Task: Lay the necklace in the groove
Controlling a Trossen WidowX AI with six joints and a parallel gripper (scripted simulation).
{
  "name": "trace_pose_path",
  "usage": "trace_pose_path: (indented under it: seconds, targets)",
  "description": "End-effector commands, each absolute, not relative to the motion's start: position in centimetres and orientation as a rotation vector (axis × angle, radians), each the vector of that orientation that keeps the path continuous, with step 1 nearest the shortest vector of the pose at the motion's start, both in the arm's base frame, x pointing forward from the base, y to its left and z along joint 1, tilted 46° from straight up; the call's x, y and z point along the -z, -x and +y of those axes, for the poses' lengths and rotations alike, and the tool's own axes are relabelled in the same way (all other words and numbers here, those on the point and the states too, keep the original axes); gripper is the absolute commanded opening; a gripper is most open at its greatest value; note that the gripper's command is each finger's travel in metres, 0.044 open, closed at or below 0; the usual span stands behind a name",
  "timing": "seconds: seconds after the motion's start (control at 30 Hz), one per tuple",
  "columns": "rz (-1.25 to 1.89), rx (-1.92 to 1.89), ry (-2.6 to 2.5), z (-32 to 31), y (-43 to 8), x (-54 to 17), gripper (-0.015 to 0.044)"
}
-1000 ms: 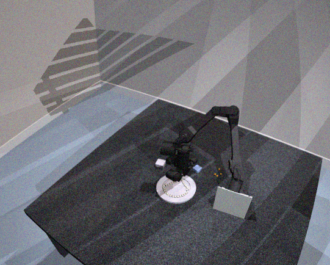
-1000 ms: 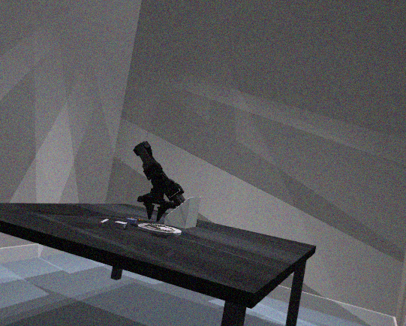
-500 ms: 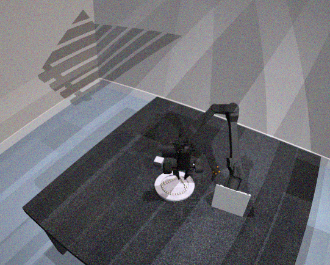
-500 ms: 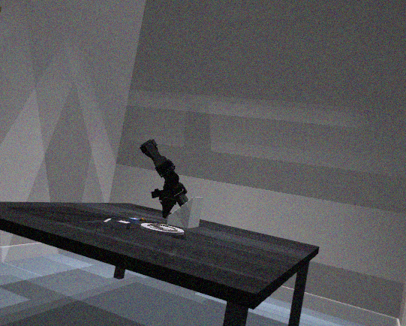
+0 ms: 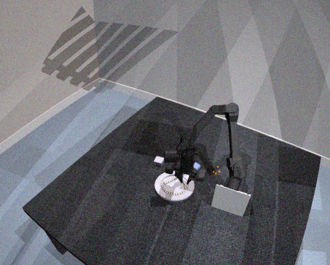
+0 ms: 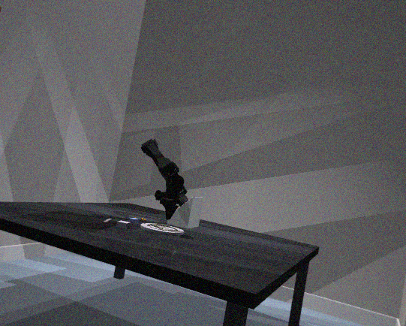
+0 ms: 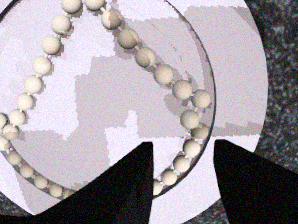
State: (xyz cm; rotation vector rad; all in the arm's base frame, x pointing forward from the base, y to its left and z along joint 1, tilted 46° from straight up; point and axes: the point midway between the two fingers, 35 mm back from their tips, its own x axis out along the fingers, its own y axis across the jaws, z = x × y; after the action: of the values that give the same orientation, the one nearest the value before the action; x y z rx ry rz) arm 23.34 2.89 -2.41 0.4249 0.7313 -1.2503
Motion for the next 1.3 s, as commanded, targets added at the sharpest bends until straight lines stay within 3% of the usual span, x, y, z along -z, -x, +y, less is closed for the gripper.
trace_pose_path:
  seconds: [0.0,1.0,1.17,1.27]
  targets:
    - [0.734,1.262,-0.408,2.0,-23.0,3.0,0.0120]
    - [0.733,1.262,-0.408,0.3,-23.3,4.6,0.0120]
    - [0.733,1.260,-0.419,0.5,-23.5,4.6,0.0000]
    - [0.733,1.260,-0.419,0.5,-23.5,4.6,0.0000]
